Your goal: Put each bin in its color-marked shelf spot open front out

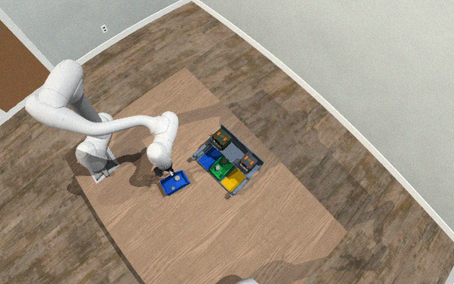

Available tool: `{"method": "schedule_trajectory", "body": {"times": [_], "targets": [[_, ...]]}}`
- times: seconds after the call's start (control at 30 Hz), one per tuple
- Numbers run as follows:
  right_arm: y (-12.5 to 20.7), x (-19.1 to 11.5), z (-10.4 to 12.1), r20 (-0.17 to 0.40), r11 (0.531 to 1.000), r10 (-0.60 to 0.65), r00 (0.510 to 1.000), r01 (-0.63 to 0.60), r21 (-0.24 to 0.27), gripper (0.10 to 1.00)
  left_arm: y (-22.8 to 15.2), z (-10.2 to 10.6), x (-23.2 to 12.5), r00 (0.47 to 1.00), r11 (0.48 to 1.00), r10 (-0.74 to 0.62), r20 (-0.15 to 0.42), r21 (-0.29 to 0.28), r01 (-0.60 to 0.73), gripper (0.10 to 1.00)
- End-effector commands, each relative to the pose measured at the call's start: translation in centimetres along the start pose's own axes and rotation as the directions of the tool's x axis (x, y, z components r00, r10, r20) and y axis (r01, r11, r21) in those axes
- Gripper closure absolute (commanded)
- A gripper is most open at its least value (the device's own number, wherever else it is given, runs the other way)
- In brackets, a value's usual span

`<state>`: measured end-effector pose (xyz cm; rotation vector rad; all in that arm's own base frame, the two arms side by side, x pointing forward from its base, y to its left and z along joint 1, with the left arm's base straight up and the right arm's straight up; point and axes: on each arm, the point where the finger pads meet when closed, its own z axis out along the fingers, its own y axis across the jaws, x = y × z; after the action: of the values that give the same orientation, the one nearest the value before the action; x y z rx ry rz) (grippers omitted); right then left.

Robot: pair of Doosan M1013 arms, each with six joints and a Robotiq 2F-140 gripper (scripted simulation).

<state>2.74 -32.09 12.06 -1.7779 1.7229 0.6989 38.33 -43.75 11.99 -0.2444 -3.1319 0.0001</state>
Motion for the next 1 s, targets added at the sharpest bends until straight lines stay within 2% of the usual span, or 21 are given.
{"method": "schedule_trajectory", "body": {"times": [0.0, 0.97], "targets": [[-0.01, 0.00, -0.05, -0.001, 1.000, 0.000, 1.000, 0.000, 0.000, 0.098, -0.02, -0.04, -0.04, 1.000, 1.000, 0.000, 0.001, 0.000, 0.000, 0.861], [-0.01, 0.00, -0.05, -0.001, 1.000, 0.000, 1.000, 0.000, 0.000, 0.098, -0.02, 0.60, -0.04, 1.000, 1.000, 0.000, 0.001, 0.000, 0.000, 0.861]]}}
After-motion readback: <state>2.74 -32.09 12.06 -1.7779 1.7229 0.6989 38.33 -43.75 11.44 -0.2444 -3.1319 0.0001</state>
